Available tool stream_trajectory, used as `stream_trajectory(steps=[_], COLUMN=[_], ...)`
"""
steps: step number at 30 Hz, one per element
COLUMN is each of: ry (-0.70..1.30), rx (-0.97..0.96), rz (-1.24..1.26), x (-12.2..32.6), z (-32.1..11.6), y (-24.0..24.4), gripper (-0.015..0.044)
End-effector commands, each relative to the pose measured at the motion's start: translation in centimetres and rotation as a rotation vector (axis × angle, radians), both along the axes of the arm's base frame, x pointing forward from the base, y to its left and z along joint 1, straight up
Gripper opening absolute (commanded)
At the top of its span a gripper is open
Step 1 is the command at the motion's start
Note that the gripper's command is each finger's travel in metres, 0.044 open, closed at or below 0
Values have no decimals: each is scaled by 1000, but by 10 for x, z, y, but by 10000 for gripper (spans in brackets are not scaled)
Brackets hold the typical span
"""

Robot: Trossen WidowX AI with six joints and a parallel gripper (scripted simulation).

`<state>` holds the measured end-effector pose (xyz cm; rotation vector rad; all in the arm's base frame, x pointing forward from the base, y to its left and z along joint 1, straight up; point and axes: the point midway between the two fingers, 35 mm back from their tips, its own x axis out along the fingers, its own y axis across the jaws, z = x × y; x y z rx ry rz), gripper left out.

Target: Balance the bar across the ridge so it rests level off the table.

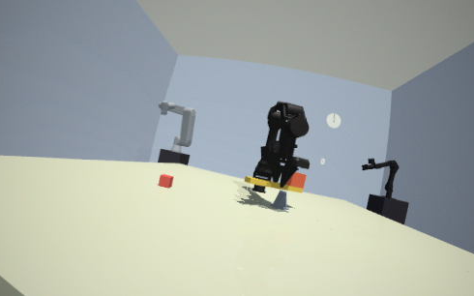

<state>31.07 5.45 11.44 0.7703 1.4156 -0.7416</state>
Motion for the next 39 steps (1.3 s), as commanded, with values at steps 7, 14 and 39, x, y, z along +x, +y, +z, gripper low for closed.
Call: stream_trajectory(steps=[7,14,39], ry=[-2,-2,-2], rx=[-2,-2,-2], rz=[0,0,0], x=[0,0,0], z=[-1,-2,-4], y=[-1,0,0], gripper=[0,0,0])
